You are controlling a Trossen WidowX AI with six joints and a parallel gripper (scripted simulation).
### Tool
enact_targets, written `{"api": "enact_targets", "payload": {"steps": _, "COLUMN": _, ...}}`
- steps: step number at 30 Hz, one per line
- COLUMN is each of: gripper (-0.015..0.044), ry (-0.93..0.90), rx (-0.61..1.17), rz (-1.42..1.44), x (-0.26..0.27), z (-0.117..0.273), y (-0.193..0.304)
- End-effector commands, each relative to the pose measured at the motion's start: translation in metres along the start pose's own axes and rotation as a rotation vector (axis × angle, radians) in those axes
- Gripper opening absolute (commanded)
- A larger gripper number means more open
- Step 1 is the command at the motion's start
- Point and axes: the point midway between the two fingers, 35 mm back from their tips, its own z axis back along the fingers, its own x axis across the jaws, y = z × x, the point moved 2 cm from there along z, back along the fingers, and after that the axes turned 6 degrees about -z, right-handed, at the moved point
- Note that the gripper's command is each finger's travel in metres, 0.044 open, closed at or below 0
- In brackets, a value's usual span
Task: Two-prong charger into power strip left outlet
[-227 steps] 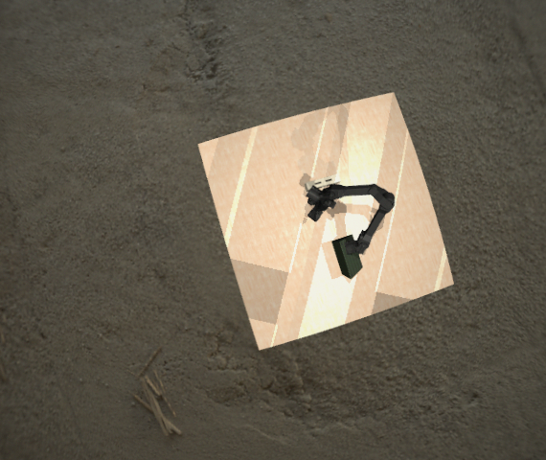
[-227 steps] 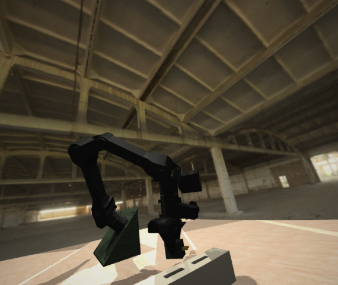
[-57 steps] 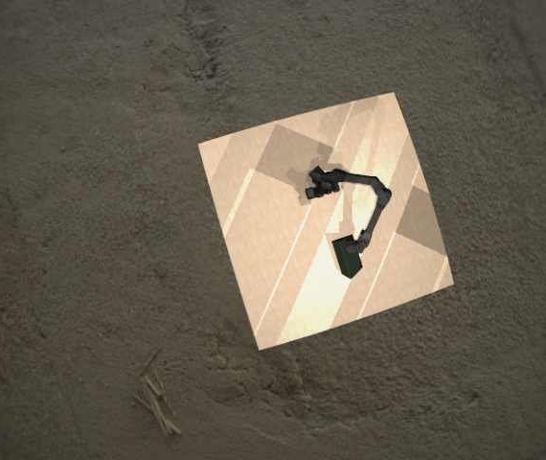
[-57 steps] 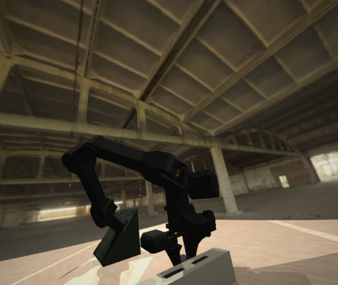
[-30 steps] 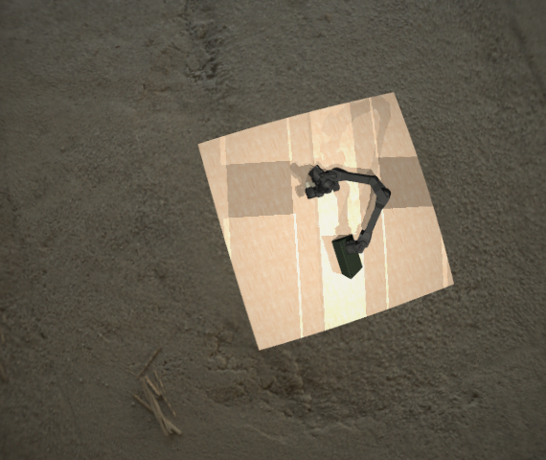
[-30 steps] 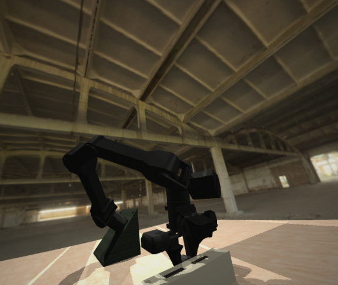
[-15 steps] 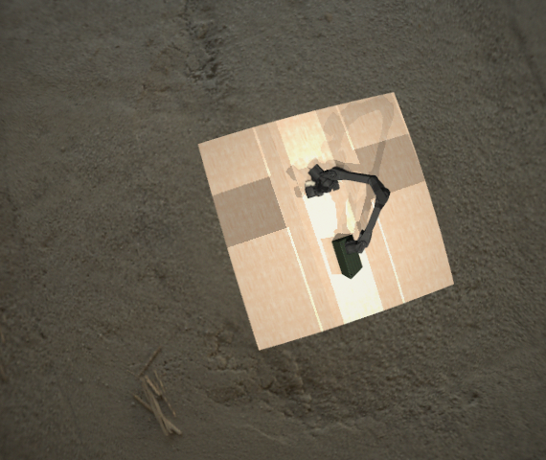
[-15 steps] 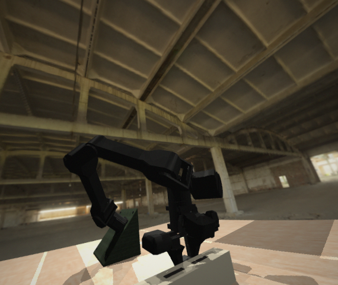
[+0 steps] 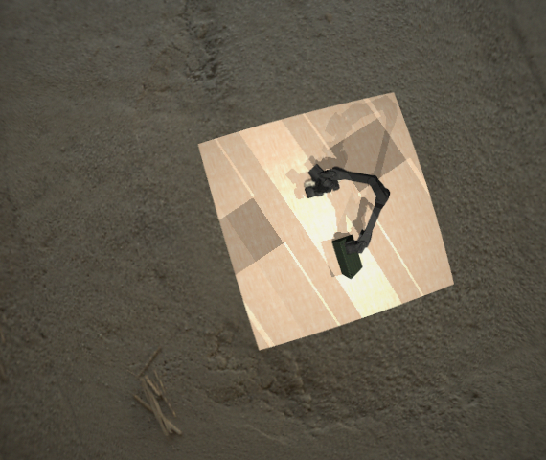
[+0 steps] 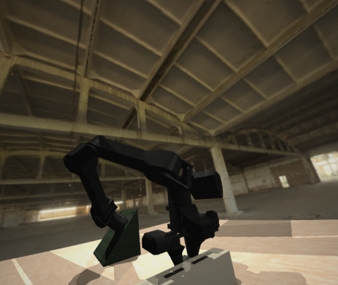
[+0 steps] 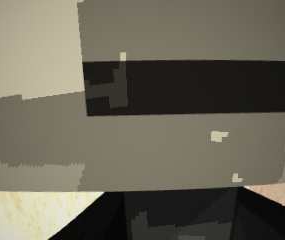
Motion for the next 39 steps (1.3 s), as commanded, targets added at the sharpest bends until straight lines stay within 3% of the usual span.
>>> {"api": "enact_targets", "payload": {"steps": 1, "gripper": 0.0, "ry": -0.005, "rx": -0.019, "rz": -0.019, "x": 0.0001, "z": -0.0002, "y": -0.006}}
{"api": "enact_targets", "payload": {"steps": 38, "gripper": 0.0, "ry": -0.004, "rx": -0.007, "rz": -0.008, "x": -0.0001, "z": -0.0002, "y": 0.0002}}
{"api": "enact_targets", "payload": {"steps": 39, "gripper": 0.0026, "ry": -0.004, "rx": -0.007, "rz": -0.008, "x": -0.0001, "z": -0.0002, "y": 0.0002}}
